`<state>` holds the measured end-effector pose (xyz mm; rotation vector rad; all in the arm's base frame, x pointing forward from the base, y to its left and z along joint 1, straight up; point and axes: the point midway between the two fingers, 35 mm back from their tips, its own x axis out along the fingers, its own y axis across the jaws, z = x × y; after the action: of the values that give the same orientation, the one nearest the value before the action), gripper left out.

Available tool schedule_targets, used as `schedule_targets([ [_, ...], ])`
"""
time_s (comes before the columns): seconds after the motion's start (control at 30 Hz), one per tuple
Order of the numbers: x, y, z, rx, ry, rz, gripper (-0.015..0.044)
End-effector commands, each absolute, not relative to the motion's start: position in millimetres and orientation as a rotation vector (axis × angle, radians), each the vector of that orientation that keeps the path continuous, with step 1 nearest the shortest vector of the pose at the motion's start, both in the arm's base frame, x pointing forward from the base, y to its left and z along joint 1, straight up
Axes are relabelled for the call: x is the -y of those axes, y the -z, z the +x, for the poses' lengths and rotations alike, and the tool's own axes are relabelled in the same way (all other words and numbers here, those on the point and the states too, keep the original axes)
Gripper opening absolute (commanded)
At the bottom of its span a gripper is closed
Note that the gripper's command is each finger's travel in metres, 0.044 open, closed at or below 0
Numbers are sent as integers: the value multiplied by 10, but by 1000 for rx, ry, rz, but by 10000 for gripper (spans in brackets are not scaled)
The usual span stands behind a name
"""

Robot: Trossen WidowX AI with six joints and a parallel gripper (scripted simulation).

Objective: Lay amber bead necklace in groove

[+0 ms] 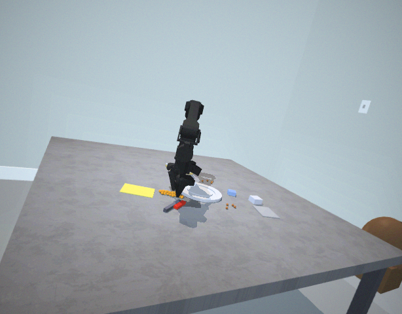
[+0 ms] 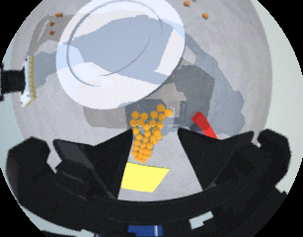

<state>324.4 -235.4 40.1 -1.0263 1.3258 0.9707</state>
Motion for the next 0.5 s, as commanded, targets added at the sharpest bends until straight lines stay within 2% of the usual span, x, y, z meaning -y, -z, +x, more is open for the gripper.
schedule_targets([
  [0.0,2354,-405,3244,-1326,-970,-1027,118],
  [0.17,2354,-405,3244,-1326,-970,-1027,0],
  [0.47,2354,-405,3244,-1326,-970,-1027,0],
])
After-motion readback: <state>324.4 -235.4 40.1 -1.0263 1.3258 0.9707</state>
